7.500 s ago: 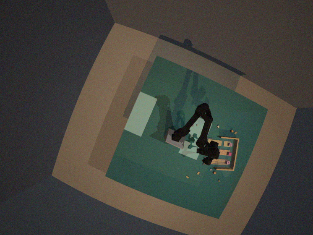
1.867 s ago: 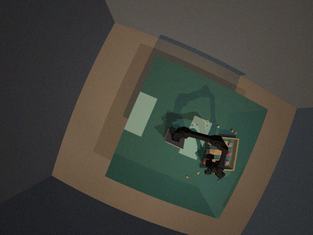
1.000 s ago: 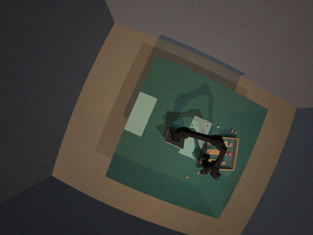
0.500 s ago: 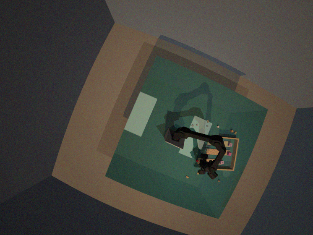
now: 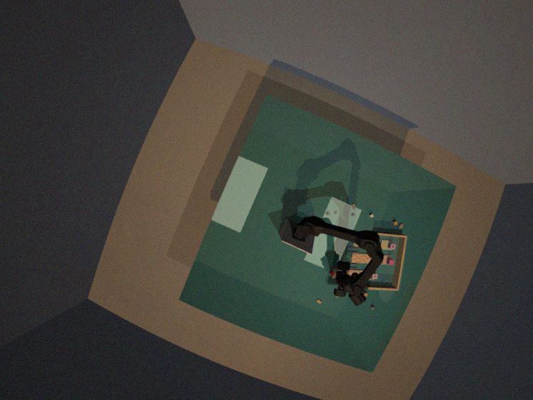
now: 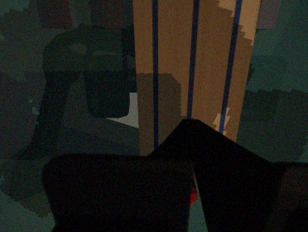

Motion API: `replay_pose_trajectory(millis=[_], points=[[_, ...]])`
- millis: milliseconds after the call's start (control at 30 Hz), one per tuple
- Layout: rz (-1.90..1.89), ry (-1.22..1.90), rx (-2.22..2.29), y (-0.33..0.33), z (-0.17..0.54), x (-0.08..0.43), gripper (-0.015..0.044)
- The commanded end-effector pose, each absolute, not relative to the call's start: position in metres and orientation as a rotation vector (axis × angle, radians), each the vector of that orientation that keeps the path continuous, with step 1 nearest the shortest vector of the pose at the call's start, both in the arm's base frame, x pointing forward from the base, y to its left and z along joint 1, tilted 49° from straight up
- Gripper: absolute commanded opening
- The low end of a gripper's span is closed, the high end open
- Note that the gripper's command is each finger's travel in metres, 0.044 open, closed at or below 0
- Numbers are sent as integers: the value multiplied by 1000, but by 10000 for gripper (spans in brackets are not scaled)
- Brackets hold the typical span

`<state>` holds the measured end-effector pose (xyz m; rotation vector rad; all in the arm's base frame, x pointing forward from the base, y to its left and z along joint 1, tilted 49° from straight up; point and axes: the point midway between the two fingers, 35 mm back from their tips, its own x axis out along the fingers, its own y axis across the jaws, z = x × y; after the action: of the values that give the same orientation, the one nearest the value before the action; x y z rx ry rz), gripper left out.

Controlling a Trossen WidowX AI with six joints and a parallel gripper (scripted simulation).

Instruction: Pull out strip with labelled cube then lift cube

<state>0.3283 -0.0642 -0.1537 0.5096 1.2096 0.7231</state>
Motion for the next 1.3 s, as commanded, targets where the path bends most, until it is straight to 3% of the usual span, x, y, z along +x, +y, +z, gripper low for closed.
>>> replay_pose_trajectory(millis=[0,1267], points=[[733,1239,511,-58,-160,315,0],[731,1241,510,-61,-176,257,0]])
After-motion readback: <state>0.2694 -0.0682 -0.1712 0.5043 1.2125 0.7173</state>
